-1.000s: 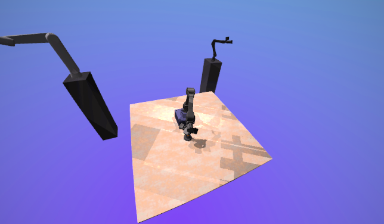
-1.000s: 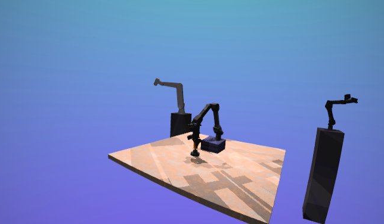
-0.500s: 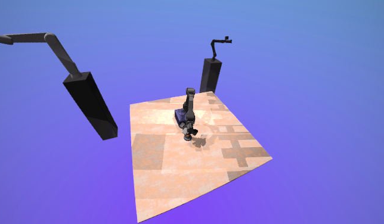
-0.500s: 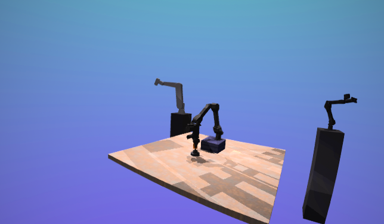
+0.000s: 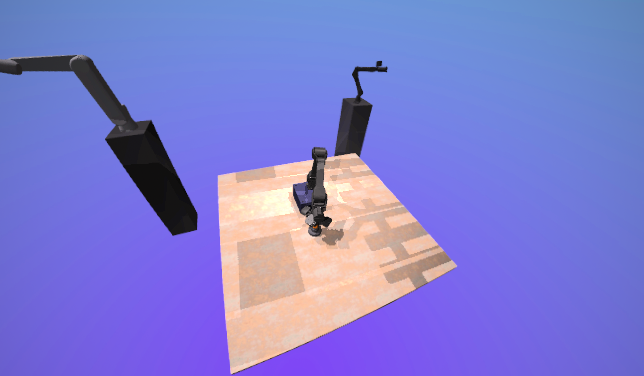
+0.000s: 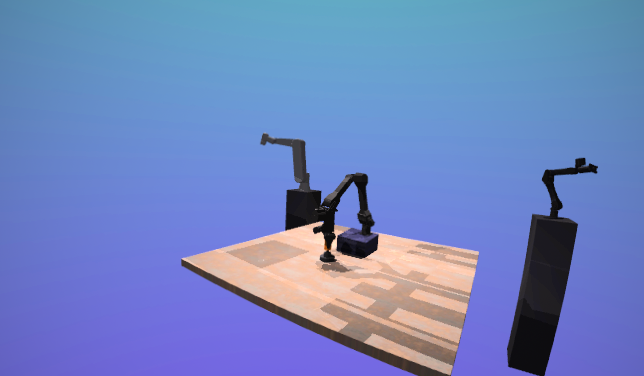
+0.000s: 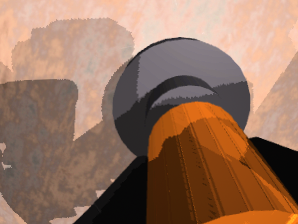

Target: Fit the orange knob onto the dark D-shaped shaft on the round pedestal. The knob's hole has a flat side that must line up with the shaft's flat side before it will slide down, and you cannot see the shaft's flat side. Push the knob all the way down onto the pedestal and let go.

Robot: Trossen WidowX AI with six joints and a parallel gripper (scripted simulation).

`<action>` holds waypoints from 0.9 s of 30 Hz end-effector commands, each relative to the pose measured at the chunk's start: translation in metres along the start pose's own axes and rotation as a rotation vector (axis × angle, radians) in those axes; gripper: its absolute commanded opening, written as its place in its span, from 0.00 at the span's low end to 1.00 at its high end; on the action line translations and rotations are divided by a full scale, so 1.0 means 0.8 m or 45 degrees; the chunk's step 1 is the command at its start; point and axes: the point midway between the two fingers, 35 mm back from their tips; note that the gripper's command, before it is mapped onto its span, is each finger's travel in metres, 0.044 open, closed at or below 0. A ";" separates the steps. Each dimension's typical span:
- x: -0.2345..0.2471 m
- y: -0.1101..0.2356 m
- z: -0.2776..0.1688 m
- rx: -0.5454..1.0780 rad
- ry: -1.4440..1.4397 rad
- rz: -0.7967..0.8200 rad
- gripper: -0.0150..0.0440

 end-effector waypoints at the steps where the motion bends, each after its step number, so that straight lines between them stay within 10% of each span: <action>1: 0.000 0.000 0.000 -0.005 -0.005 0.003 0.25; 27: 0.003 0.003 0.003 -0.005 -0.272 0.004 0.25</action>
Point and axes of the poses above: the point midway between the two fingers, 35 mm back from their tips, its own y axis back along the fingers, its own x axis across the jaws, z = x × y, and after that the axes turned 9 degrees about -y, right-handed
